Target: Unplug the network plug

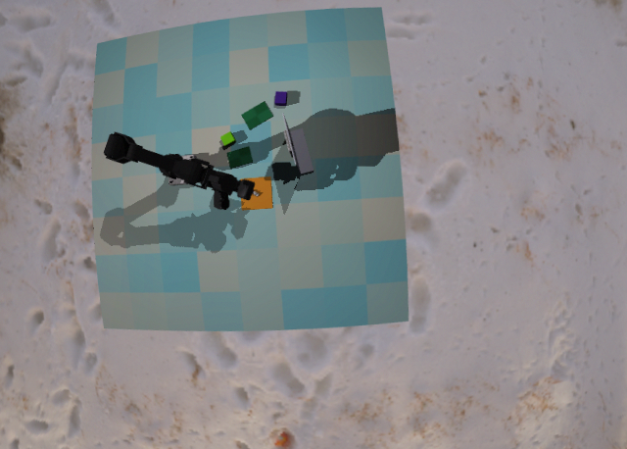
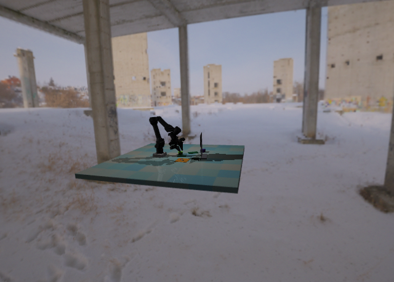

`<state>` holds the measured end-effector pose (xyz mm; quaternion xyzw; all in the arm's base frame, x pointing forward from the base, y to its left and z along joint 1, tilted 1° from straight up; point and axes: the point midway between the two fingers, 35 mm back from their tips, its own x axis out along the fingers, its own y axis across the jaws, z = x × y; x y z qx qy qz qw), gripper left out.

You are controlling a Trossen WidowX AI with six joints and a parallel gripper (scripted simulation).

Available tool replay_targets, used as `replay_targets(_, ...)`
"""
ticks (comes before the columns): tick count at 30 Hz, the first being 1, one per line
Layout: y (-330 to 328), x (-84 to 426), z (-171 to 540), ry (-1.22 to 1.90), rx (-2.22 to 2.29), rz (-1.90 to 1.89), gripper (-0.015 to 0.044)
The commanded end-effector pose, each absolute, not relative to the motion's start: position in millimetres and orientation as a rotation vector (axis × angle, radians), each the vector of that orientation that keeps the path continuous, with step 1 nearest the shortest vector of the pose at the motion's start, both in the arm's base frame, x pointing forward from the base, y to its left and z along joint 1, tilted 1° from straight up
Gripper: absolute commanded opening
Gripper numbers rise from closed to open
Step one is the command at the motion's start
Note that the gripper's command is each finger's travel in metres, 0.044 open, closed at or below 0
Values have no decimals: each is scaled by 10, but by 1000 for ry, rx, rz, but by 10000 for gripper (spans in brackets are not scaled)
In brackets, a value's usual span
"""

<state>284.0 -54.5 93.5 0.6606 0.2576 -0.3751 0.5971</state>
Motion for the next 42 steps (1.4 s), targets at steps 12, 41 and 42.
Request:
replay_targets(12, -539, 2801, 1214, 592, 1534, -864, 156)
replay_targets(41, -544, 2804, 1898, 594, 1534, -867, 156)
replay_targets(42, -544, 2801, 1929, 594, 1534, -867, 156)
